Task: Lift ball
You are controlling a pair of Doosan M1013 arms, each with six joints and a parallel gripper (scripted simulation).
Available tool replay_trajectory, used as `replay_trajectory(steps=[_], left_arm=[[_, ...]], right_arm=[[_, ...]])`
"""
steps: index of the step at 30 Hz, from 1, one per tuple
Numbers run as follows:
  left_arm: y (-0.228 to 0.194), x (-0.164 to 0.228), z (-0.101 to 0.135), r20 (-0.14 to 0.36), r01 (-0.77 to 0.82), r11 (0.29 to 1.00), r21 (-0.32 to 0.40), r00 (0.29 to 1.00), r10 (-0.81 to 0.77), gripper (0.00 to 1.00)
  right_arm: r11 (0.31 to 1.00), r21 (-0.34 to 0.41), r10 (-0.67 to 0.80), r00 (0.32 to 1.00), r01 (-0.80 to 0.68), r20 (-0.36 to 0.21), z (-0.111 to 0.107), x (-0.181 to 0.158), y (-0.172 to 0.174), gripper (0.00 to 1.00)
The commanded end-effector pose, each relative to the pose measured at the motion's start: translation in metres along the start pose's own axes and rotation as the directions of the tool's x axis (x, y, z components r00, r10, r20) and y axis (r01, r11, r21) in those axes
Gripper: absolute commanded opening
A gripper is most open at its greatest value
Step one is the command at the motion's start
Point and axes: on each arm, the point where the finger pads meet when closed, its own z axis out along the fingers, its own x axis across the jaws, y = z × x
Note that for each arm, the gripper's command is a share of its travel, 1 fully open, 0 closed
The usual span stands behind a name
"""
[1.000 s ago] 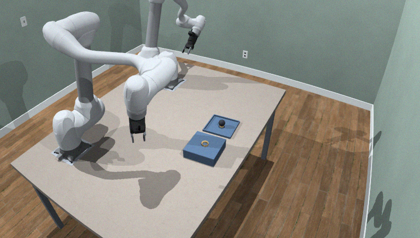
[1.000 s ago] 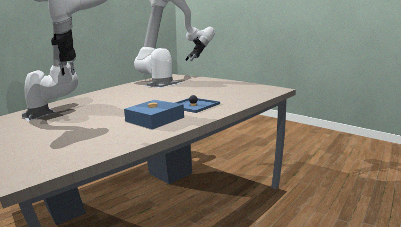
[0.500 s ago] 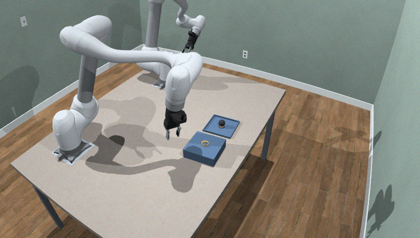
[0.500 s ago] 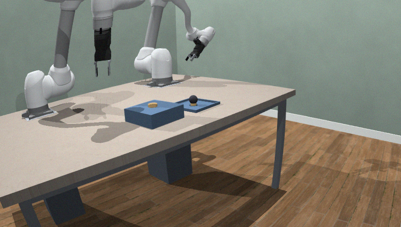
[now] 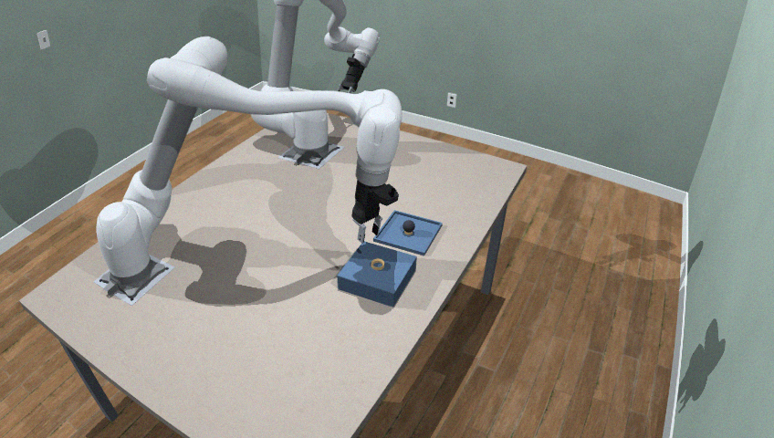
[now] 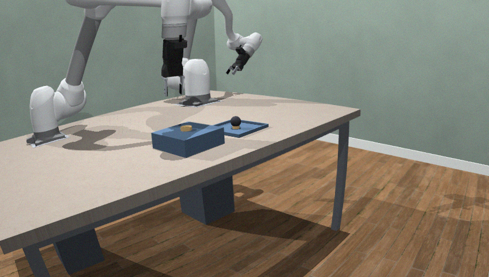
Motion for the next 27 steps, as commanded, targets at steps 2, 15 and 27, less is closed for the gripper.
replay_trajectory(steps=[2,15,27], left_arm=[[0.0,0.0,0.0,0.0,0.0,1.0,-0.001,1.0,0.0,1.0],[0.0,0.0,0.0,0.0,0.0,1.0,-0.001,1.0,0.0,1.0],[0.0,0.0,0.0,0.0,0.0,1.0,-0.001,1.0,0.0,1.0]], right_arm=[[0.998,0.032,-0.058,0.998,0.059,-0.005,0.011,-0.054,0.005,1.0],[0.968,0.114,-0.221,0.975,0.222,-0.018,0.053,-0.202,0.05,1.0],[0.935,0.161,-0.318,0.948,0.317,-0.025,0.084,-0.288,0.094,1.0]])
